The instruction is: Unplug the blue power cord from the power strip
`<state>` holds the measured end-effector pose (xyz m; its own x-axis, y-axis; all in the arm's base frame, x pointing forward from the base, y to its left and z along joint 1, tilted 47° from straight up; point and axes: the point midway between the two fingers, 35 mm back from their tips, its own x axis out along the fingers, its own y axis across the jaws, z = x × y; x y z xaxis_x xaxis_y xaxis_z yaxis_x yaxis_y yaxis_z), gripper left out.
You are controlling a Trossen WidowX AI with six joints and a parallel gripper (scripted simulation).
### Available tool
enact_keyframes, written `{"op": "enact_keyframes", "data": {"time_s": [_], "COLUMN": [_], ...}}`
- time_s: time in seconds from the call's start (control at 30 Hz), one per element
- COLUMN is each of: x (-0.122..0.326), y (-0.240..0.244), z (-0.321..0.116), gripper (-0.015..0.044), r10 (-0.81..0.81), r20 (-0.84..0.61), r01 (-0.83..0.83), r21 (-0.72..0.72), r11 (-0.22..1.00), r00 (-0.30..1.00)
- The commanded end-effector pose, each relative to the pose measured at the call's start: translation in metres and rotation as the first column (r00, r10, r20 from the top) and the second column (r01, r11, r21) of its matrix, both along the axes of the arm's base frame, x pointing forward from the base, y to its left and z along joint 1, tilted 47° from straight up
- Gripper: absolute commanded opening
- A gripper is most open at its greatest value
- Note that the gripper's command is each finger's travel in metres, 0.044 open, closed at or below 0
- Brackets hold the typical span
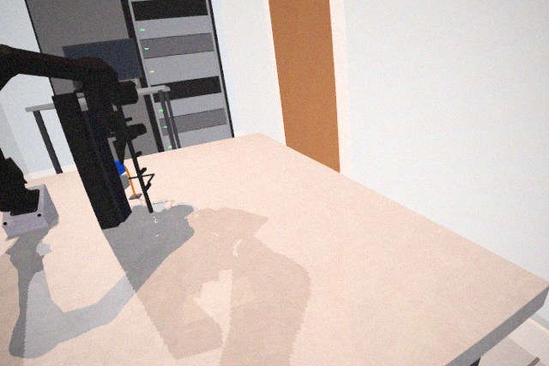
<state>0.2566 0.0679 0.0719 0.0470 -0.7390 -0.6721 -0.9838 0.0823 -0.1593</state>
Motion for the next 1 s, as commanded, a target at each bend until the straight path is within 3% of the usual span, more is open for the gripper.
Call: {"op": "enact_keyframes", "data": {"time_s": [0.0, 0.93, 0.97], "x": [0.005, 0.012, 0.011], "y": [0.013, 0.049, 0.048], "z": [-0.008, -0.035, -0.035], "gripper": [0.0000, 0.0000, 0.0026], "r10": [0.003, 0.008, 0.008], "r20": [0.015, 0.012, 0.012], "r01": [-0.004, -0.008, -0.008], "r21": [0.029, 0.030, 0.029], "r11": [1.000, 1.000, 1.000], "r00": [1.000, 1.000, 1.000]}}
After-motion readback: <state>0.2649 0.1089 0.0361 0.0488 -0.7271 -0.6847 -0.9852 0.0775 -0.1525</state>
